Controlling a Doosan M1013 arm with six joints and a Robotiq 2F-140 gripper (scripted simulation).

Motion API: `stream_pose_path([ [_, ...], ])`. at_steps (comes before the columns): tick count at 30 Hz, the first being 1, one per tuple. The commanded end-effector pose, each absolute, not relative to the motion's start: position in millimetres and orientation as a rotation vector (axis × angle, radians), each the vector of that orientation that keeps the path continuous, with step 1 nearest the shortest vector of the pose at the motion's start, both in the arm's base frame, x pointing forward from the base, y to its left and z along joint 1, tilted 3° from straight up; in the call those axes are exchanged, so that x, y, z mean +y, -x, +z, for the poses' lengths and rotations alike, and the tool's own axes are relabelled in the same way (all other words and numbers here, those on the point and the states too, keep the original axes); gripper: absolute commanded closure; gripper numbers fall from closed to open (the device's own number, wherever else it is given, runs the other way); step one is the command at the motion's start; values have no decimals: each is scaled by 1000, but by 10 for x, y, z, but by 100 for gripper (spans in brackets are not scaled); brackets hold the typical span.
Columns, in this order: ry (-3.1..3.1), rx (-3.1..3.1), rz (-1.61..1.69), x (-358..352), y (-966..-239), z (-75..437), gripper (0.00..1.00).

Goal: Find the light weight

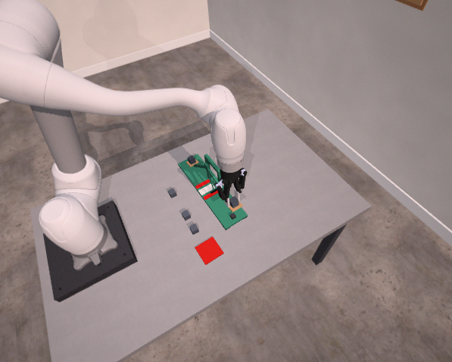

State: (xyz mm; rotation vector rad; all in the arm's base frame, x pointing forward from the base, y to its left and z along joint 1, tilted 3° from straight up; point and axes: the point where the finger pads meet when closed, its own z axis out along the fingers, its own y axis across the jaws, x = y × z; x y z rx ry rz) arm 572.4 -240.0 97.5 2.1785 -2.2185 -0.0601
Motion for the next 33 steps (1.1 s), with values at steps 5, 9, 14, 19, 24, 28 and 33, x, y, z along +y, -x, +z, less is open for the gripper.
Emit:
stream_pose_path([
  [5,-2179,-2218,-61,-2401,-5737,1230,65],
  [9,-2179,-2218,-61,-2402,-5742,1346,65],
  [14,-2179,-2218,-61,-2402,-5744,1378,65],
  [19,-2179,-2218,-61,-2402,-5744,1378,0],
  [24,-2179,-2218,-61,-2402,-5744,1378,0],
  [28,-2179,-2218,-61,-2402,-5744,1378,0],
  [33,-2179,-2218,-61,-2402,-5744,1378,0],
])
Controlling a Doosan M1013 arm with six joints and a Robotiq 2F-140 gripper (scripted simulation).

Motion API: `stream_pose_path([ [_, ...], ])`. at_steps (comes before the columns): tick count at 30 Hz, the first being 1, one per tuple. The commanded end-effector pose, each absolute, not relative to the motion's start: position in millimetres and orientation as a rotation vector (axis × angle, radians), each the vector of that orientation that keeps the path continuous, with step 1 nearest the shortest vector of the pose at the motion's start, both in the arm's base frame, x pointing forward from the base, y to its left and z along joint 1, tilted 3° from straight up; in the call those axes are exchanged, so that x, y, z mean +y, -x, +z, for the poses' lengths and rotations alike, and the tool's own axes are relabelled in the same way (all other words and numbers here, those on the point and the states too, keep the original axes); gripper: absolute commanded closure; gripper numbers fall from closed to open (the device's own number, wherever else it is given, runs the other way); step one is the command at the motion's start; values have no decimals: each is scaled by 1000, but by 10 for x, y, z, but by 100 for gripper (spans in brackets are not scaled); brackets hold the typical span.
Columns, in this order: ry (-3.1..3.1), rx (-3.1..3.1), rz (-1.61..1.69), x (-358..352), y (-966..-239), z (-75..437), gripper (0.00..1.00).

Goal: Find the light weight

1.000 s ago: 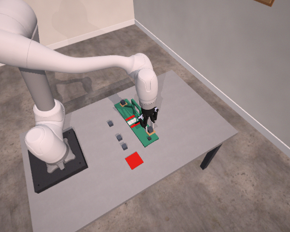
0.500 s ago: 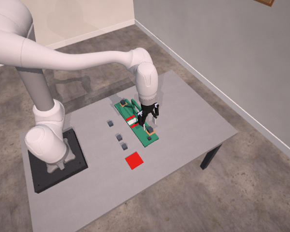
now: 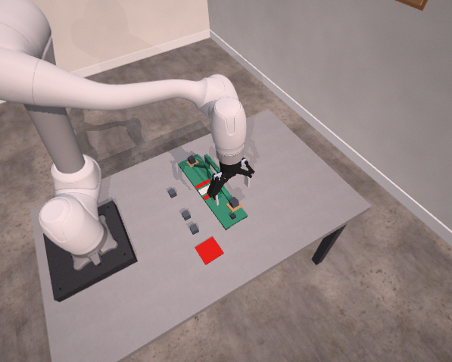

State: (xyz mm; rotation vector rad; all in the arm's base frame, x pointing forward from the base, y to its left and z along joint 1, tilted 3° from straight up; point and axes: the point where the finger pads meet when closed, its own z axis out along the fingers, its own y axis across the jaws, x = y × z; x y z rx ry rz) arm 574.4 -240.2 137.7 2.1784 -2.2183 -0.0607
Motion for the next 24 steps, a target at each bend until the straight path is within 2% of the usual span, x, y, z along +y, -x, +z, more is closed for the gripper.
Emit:
stream_pose_path([
  [1,-2179,-2218,-61,-2402,-5744,1378,0],
  [9,-2179,-2218,-61,-2402,-5748,1467,0],
  [24,-2179,-2218,-61,-2406,-5784,2181,0],
])
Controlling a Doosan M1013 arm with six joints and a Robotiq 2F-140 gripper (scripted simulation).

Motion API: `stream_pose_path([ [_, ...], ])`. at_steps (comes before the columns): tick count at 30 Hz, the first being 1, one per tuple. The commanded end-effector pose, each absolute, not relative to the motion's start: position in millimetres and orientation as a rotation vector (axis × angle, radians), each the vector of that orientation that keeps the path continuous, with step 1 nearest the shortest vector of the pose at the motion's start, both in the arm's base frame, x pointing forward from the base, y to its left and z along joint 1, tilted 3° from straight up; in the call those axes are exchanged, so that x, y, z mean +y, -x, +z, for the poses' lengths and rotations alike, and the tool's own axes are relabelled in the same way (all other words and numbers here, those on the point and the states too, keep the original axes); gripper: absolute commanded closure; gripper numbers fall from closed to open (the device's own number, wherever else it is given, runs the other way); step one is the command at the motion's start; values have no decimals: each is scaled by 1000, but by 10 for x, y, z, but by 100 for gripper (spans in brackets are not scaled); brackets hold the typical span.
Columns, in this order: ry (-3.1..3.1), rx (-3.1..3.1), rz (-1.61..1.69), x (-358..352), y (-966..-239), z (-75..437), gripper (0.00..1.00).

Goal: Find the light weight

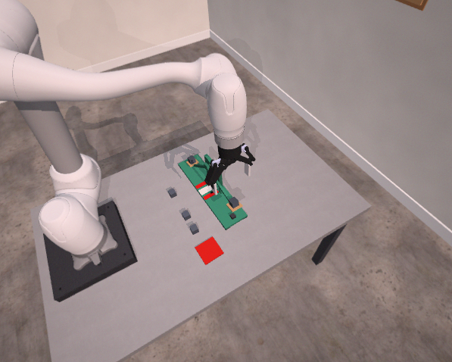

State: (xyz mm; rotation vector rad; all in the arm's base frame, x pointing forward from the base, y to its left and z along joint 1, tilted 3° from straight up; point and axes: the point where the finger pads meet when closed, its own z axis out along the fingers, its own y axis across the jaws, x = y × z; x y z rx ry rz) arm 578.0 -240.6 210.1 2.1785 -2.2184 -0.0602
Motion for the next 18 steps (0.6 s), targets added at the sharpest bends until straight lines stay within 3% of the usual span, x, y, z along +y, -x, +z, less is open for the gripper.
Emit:
stream_pose_path([
  [1,-2179,-2218,-61,-2406,-5785,2206,0],
  [18,-2179,-2218,-61,-2259,-5489,2252,0],
])
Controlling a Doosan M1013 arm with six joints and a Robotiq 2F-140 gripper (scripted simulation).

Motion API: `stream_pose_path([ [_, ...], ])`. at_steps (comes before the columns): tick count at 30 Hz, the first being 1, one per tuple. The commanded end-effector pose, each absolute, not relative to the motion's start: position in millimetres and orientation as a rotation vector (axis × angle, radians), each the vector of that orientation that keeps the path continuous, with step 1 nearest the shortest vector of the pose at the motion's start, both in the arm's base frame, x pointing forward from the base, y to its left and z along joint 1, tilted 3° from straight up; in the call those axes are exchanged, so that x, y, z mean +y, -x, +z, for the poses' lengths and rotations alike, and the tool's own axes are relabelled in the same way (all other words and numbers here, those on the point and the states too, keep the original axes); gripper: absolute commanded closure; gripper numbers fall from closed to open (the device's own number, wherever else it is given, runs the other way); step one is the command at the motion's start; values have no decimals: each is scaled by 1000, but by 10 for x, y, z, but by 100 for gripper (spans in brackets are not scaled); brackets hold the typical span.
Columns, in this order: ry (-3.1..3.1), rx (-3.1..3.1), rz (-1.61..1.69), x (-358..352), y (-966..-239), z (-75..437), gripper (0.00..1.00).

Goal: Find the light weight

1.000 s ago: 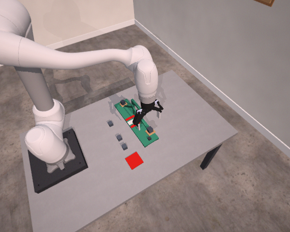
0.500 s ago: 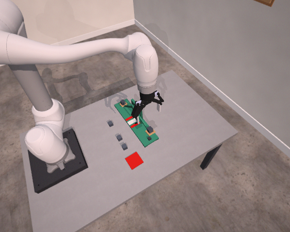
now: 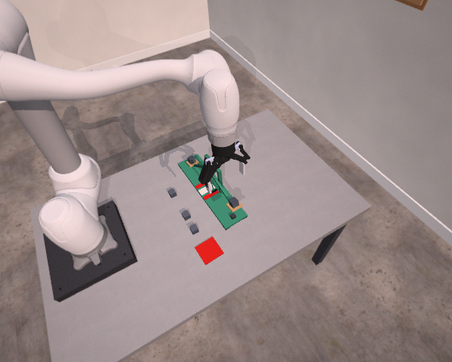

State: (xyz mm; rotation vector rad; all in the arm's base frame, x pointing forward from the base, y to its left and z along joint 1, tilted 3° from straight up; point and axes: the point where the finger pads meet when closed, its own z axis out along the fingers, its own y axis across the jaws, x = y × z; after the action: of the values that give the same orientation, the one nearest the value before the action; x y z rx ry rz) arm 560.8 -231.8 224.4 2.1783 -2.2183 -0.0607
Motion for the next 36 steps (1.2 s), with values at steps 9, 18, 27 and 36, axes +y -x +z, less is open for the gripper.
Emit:
stream_pose_path([
  [9,-2179,-2218,-61,-1895,-4750,2291,0],
  [18,-2179,-2218,-61,-1658,-4269,2317,0],
  [27,-2179,-2218,-61,-1576,-4104,2325,0],
  [36,-2179,-2218,-61,-1576,-4104,2325,0],
])
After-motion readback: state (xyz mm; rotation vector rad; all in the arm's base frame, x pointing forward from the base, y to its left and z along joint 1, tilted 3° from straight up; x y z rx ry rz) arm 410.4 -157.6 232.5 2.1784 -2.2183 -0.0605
